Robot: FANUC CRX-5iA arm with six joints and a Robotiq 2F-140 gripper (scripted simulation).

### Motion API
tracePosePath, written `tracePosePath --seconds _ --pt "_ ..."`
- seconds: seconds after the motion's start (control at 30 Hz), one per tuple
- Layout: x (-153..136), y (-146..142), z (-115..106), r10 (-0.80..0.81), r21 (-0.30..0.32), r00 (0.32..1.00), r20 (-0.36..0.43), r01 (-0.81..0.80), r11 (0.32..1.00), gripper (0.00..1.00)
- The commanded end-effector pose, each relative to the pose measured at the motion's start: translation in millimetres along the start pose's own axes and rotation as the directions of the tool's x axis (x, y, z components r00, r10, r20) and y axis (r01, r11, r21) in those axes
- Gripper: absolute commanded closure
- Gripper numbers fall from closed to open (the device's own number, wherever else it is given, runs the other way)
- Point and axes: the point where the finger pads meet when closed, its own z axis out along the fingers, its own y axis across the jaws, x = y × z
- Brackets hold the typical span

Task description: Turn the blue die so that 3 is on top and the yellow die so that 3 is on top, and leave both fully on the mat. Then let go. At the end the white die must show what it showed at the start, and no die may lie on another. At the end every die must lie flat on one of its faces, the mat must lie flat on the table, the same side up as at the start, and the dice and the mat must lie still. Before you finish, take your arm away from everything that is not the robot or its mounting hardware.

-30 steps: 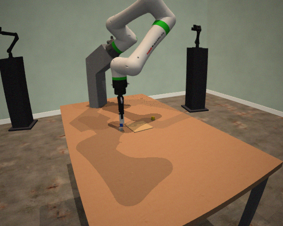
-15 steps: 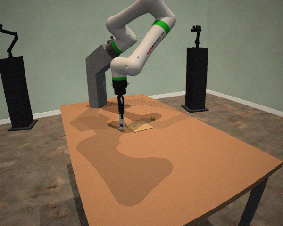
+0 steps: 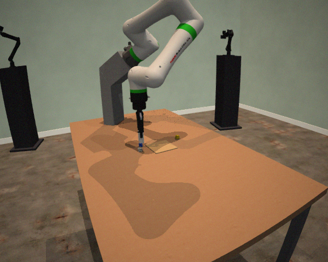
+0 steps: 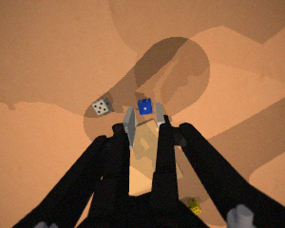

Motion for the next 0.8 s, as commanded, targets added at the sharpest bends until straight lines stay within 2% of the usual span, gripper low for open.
tracePosePath --seconds 0.0,0.47,0.77 --pt "0 0 0 0.000 0.000 1.000 0.000 0.000 1.000 0.79" --pt "0 0 7 0.000 0.000 1.000 0.000 0.000 1.000 0.79" --pt "0 0 20 0.000 0.000 1.000 0.000 0.000 1.000 0.79"
